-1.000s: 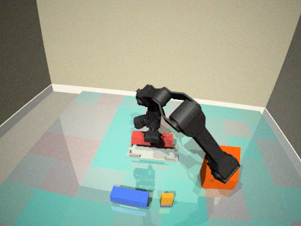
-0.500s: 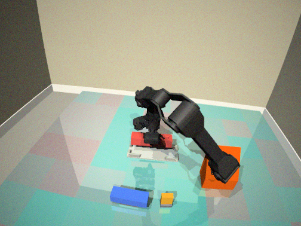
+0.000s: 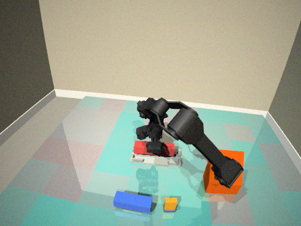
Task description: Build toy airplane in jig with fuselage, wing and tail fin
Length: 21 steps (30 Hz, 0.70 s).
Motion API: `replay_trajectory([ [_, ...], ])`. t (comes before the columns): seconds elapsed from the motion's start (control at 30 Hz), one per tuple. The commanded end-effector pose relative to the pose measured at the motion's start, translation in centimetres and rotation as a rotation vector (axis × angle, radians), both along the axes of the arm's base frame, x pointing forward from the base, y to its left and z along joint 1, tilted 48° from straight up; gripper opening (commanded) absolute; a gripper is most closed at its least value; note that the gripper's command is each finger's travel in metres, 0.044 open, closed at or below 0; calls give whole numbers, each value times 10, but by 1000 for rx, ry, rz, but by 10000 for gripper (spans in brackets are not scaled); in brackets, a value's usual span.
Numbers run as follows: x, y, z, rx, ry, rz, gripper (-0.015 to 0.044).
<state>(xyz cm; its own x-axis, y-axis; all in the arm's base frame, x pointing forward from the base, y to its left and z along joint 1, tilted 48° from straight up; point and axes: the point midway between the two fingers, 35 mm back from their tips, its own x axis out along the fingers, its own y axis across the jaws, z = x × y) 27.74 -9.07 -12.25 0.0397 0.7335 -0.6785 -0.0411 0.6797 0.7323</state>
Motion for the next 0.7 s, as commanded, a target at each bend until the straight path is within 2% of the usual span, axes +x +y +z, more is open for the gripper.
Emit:
replay_trajectory([
  [0.0, -1, 4, -4, 6, 7, -8, 195],
  [0.13, -1, 5, -5, 6, 7, -8, 195],
  [0.3, -1, 5, -4, 3, 3, 2, 161],
  [0.47, -1, 5, -4, 3, 3, 2, 30],
  [0.67, -1, 5, -4, 3, 3, 2, 188],
])
